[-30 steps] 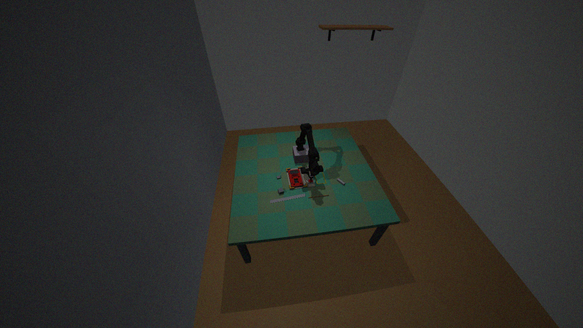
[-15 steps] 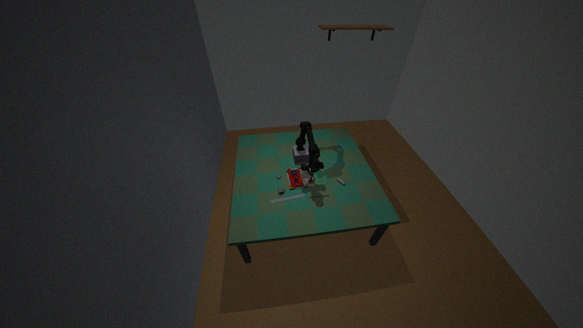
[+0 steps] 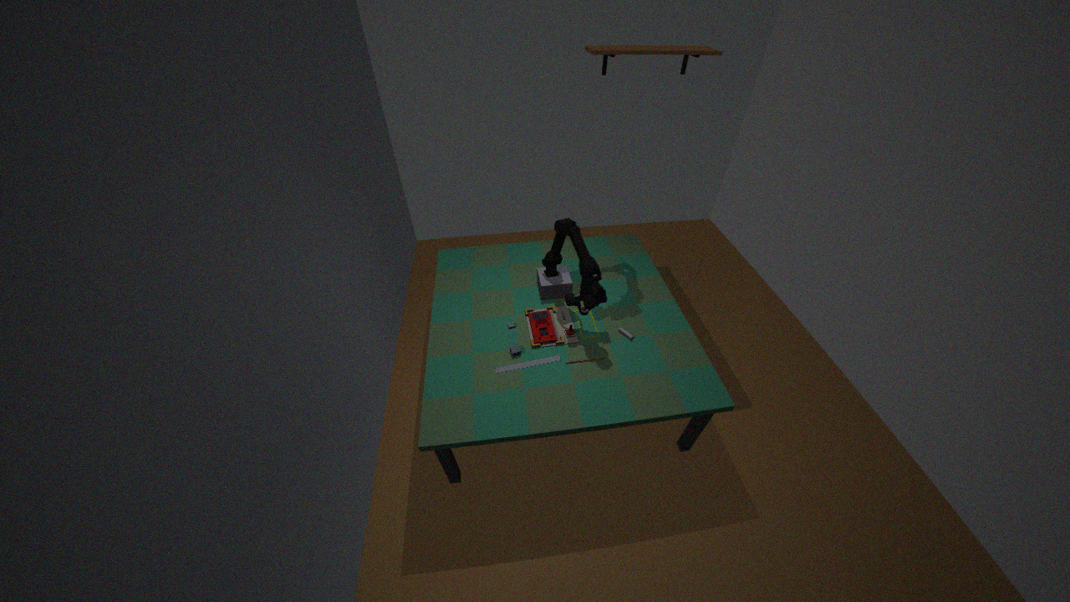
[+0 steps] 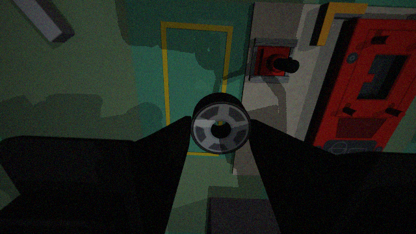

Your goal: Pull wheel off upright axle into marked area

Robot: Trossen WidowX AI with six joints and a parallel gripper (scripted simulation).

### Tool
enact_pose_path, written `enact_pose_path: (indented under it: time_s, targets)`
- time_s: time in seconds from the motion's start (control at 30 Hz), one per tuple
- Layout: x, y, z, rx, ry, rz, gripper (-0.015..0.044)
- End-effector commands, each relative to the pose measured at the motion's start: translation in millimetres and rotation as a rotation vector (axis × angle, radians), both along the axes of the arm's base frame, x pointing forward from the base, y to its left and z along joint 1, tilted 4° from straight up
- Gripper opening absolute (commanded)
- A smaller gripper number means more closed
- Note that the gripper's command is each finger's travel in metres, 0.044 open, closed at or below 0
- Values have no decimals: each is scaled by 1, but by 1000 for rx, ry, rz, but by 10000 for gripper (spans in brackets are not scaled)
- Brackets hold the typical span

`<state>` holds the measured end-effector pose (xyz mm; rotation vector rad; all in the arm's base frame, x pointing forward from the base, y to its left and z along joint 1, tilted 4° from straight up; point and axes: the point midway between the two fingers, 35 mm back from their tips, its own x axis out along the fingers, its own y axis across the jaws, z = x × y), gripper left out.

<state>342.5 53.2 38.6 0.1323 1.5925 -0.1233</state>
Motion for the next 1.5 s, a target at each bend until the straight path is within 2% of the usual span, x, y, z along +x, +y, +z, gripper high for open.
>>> enact_pose_path:
  time_s: [0.0,0.57,1.0,1.2,1.47]
  targets:
    - [-11,17,-1,6,10,-4,0]
    - [-18,29,-23,7,10,-4,0]
    - [-21,30,-101,7,11,-4,0]
    - [-22,30,-105,7,11,-4,0]
    - [-19,29,-101,3,7,1,210]
